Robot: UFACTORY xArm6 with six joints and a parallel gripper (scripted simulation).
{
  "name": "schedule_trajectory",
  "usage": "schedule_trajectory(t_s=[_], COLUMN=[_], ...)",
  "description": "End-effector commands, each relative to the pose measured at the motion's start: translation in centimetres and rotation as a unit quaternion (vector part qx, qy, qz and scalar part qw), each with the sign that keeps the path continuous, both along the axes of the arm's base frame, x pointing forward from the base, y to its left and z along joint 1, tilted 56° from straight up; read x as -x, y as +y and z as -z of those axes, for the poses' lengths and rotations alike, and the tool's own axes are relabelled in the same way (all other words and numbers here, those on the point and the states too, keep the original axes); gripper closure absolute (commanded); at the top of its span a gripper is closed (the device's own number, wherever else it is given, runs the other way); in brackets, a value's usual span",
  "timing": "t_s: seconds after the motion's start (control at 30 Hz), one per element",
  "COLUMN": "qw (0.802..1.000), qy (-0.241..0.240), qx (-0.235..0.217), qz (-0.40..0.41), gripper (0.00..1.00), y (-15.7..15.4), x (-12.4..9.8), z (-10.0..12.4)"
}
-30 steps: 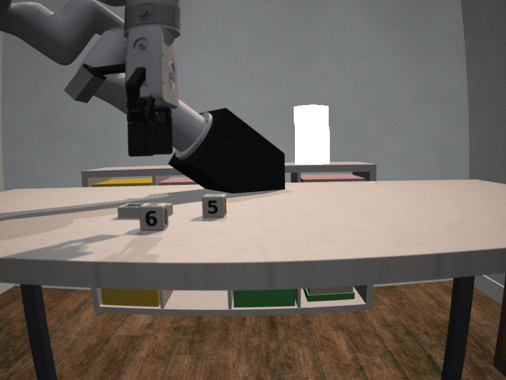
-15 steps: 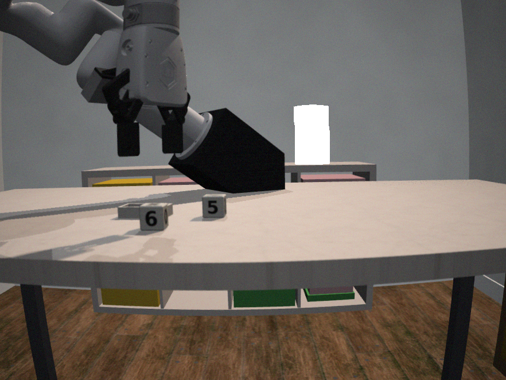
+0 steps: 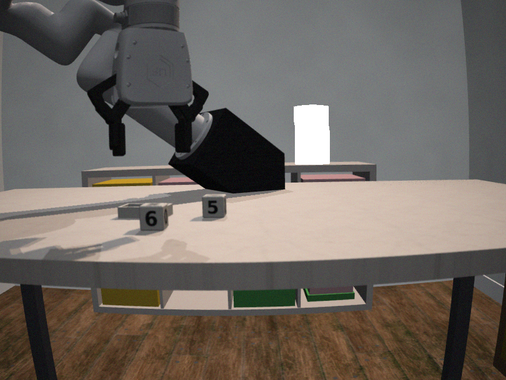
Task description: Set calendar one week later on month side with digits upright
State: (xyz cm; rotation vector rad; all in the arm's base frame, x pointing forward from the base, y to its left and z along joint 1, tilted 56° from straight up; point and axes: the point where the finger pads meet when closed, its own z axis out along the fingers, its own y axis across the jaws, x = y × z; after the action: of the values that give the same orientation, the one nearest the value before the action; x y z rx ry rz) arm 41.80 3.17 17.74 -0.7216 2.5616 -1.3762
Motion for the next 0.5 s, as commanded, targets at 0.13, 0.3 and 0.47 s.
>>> schedule_trajectory(t_s=[0.13,0.3,0.47], qw=[0.988,0.975,0.953], qy=[-0.119,-0.168,-0.230], qx=[-0.052,-0.074,-0.103], qz=[0.086,0.123,0.170], gripper=[0.00,0.00,0.00], y=[0.12,0.13,0.14], x=[-0.03,-0.02,-0.01], z=[-0.11,-0.12,-0.14])
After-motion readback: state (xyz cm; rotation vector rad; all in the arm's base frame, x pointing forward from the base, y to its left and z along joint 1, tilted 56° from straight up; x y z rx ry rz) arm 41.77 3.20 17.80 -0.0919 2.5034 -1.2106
